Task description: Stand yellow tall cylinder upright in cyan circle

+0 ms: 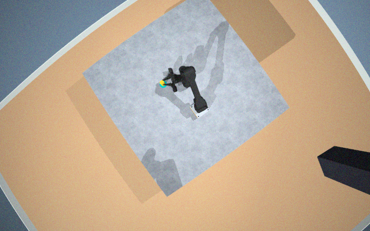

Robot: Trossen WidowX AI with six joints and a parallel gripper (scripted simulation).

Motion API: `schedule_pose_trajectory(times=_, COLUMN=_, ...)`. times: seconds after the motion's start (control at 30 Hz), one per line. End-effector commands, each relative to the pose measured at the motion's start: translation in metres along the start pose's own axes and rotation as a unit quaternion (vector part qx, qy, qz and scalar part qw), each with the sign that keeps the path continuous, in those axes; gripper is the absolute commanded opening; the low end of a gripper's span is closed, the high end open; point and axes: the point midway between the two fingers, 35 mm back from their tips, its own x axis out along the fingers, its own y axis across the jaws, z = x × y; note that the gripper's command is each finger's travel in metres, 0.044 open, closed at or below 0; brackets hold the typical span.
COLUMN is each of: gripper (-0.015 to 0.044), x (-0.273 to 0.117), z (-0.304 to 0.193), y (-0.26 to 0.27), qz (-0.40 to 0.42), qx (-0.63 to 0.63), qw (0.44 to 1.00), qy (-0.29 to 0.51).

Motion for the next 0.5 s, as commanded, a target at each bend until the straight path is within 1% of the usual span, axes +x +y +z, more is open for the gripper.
schedule_pose_trajectory(times=0.0, gripper=0.0105, x=0.0009, z=-0.0041, y=-0.0007, qz=-0.001, qx=-0.002, qw=1.000, qy=0.000)
schedule_pose_trajectory(times=0.3, gripper=0.0105, x=0.0009, z=-0.0041, y=-0.0007, qz=-0.001, qx=-0.002, qw=1.000, qy=0.000)
schedule_pose_trajectory(times=0.47, gripper=0.0236, x=0.0009, z=-0.0041, y=-0.0007, qz=-0.001, qx=-0.002, qw=1.000, qy=0.000)
